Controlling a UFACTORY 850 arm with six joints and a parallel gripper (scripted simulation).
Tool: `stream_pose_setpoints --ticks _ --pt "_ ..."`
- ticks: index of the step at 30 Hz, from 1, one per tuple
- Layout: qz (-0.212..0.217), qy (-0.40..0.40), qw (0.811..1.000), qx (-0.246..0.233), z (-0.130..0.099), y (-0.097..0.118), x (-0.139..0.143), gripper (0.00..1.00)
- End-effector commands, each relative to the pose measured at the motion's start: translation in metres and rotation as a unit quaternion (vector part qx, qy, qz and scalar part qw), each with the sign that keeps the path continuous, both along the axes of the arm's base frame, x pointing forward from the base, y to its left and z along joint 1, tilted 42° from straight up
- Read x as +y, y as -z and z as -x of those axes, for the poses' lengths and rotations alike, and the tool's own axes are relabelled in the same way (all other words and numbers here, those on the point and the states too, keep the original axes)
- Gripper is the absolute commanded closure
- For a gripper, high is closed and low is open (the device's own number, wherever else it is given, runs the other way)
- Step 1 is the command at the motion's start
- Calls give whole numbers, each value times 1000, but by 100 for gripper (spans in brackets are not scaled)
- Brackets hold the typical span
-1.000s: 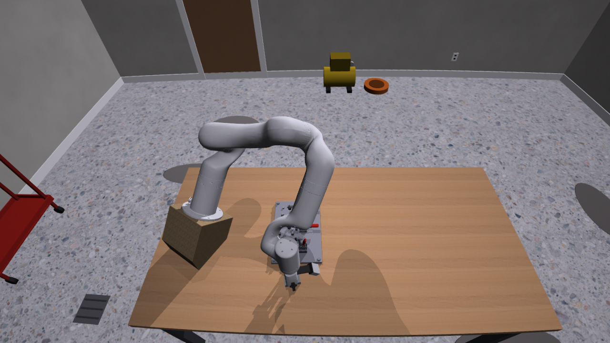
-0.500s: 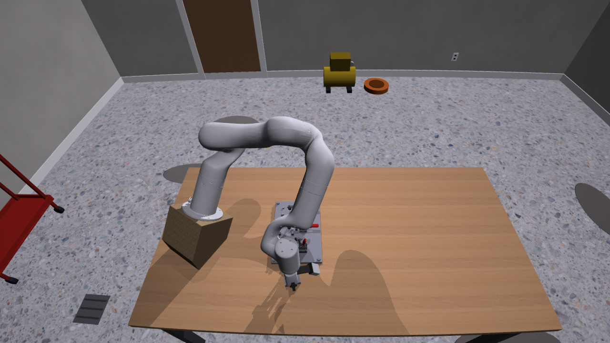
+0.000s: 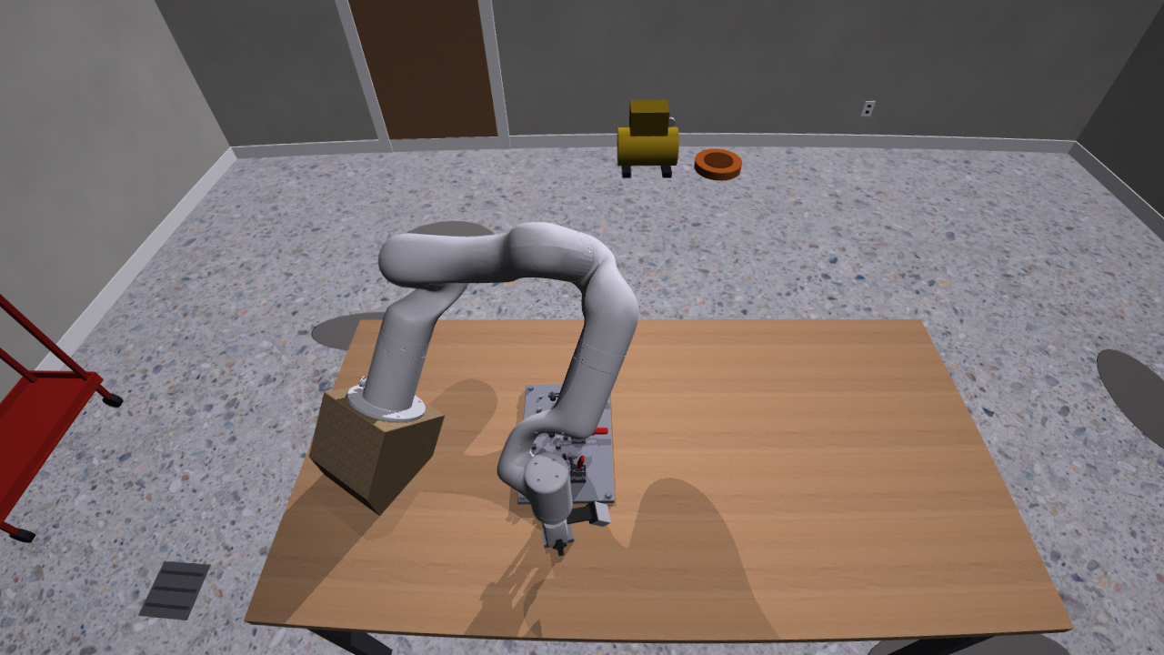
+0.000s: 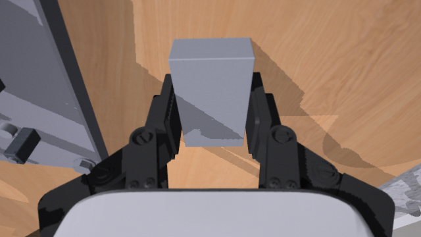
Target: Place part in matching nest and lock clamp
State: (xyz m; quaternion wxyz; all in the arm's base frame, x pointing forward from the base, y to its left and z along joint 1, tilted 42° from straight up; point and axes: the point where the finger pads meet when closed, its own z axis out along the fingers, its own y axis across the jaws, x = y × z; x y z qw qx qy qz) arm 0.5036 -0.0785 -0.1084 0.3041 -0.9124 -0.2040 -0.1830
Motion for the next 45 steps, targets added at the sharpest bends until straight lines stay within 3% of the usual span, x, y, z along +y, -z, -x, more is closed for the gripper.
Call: stream_pose_setpoints --ticks 1,17,32,45 --pt "0 0 1000 -1 0 -1 -1 100" --pt "0 0 1000 -1 4 -18 -15 100" --pt "0 0 1000 -1 17 -61 -52 100" --pt "0 0 1000 -1 23 -85 -72 100"
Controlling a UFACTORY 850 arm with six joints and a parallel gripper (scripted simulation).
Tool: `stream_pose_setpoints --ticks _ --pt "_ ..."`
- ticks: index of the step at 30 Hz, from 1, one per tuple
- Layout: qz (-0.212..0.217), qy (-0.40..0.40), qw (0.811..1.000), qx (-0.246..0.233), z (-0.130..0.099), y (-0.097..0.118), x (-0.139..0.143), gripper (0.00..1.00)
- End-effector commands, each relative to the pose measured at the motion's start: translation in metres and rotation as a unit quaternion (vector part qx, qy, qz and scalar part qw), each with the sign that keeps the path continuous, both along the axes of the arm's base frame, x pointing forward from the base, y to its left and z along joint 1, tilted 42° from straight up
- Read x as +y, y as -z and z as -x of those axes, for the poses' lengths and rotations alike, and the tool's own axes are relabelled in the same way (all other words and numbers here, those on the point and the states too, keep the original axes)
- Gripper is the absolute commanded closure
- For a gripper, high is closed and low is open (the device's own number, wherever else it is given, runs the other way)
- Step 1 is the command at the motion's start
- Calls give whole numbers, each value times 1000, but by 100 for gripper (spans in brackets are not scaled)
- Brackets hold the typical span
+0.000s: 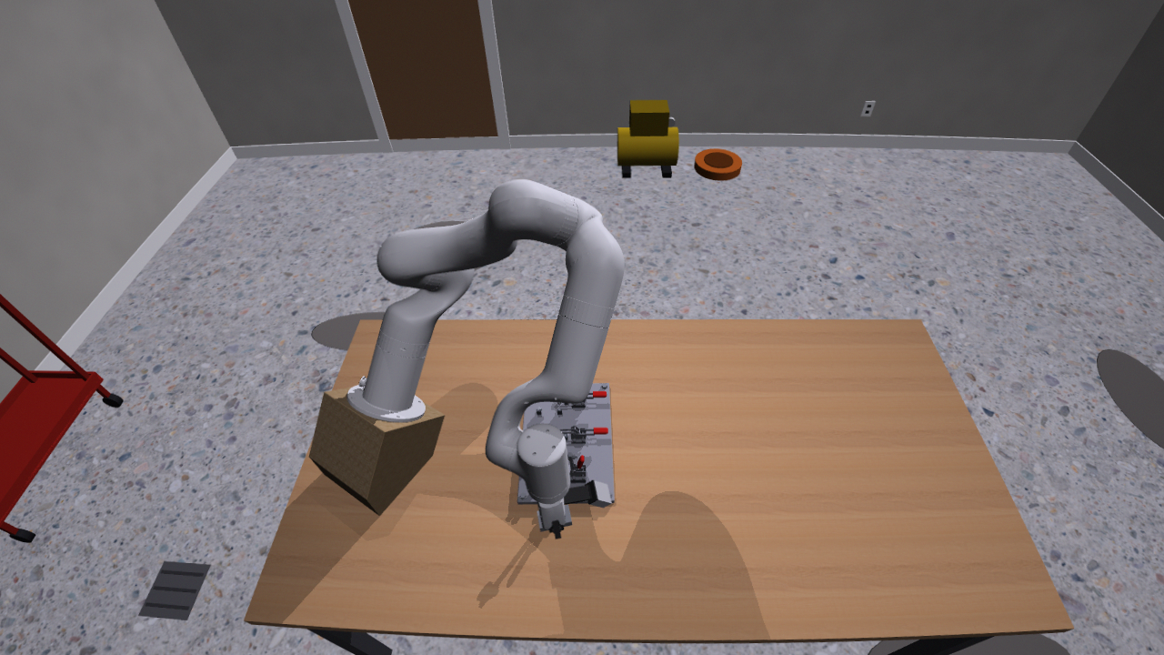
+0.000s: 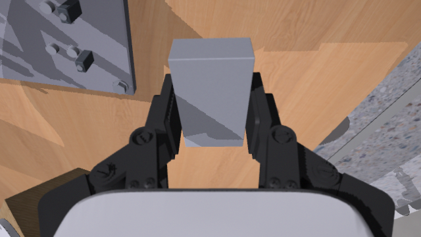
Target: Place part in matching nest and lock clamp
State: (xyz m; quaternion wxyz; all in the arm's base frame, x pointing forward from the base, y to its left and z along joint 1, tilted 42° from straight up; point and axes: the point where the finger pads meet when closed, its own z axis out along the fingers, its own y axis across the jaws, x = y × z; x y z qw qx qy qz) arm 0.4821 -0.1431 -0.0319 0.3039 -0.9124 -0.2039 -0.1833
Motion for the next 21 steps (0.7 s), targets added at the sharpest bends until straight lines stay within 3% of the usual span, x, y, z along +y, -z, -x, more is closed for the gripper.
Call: stream_pose_setpoints --ticks 1,21 --pt "0 0 1000 0 2 -9 -8 100" --pt "0 0 1000 0 3 -14 -12 100"
